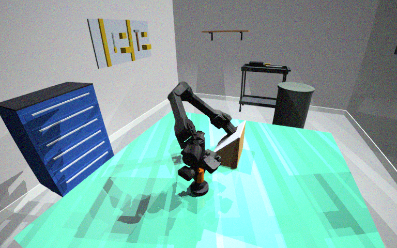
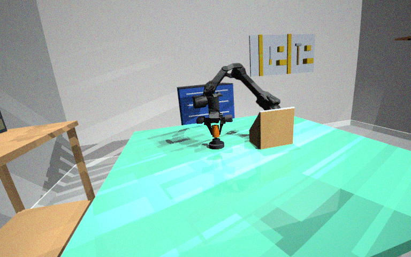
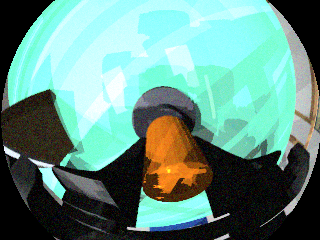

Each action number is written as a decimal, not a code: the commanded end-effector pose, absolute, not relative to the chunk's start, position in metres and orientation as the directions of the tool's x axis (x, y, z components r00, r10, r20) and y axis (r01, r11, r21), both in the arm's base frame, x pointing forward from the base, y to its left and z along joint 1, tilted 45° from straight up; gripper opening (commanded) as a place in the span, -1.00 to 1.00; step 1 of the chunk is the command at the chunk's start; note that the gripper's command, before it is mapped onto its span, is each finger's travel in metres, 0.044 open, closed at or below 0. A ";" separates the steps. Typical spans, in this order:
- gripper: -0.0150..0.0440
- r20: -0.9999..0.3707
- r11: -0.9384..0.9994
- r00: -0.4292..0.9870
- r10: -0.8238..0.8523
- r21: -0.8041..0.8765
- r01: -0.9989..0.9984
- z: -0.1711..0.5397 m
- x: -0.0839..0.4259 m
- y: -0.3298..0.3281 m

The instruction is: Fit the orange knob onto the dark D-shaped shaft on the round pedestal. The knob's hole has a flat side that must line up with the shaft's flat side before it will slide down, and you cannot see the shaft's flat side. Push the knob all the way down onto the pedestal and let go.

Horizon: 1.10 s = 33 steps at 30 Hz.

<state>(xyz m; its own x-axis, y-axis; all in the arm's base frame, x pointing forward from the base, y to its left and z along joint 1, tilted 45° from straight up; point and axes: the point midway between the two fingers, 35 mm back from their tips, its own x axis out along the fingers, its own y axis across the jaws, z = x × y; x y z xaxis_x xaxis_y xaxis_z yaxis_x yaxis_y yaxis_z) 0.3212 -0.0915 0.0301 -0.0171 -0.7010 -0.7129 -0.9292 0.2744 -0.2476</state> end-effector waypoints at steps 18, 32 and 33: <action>-0.49 -0.712 0.297 -0.015 -0.702 -0.273 -0.915 0.029 0.321 -0.092; -0.49 -0.712 0.271 -0.015 -0.702 -0.248 -0.930 0.029 0.321 -0.093; -0.49 -0.712 0.260 -0.015 -0.702 -0.237 -0.936 0.029 0.321 -0.093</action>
